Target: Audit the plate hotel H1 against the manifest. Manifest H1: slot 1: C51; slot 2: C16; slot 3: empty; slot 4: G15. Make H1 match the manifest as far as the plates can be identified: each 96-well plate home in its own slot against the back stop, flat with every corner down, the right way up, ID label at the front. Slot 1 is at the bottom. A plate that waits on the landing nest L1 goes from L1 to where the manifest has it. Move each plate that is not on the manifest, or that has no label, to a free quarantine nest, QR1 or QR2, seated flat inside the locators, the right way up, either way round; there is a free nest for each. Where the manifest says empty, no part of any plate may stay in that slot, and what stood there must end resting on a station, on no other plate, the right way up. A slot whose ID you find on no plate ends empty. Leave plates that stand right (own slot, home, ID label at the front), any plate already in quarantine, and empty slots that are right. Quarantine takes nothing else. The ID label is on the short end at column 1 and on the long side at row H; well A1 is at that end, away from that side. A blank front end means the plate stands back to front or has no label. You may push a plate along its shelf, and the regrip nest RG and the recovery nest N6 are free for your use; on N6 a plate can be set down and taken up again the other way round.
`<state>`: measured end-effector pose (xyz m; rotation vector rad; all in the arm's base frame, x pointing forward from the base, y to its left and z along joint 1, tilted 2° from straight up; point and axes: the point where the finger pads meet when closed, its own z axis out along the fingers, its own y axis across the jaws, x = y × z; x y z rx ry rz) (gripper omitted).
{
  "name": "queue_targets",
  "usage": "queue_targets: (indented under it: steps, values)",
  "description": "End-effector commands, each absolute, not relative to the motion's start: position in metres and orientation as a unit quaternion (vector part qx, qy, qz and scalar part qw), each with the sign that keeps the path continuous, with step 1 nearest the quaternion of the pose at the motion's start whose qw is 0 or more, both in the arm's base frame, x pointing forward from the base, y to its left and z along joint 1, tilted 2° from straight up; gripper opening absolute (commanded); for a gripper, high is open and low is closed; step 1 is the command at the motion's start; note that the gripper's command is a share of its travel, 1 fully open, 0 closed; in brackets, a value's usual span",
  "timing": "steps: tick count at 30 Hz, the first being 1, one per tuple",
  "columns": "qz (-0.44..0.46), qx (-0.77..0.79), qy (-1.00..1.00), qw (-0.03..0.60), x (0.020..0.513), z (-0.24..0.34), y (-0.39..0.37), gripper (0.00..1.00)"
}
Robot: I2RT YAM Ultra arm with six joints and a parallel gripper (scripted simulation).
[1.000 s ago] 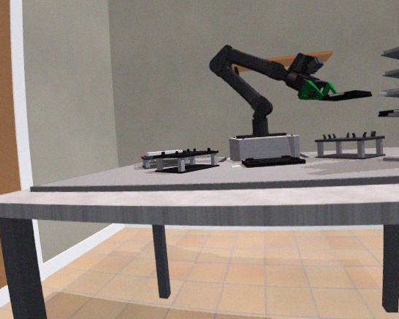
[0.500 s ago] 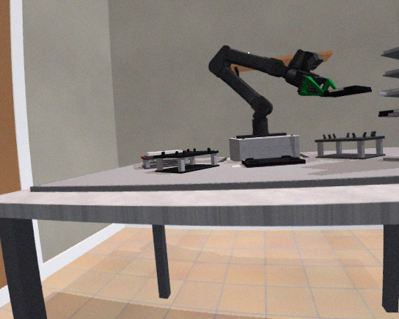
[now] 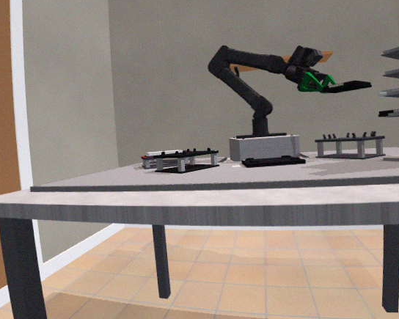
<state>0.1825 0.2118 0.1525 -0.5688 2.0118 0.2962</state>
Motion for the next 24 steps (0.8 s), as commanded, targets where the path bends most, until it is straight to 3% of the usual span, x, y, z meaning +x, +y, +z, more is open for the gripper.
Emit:
queue_targets:
  steps: [1,24]
  values:
    - [0.131,-0.224,0.824,0.504,0.185,0.167,0.214,0.86]
    - [0.131,-0.224,0.824,0.504,0.184,0.188,0.213,0.86]
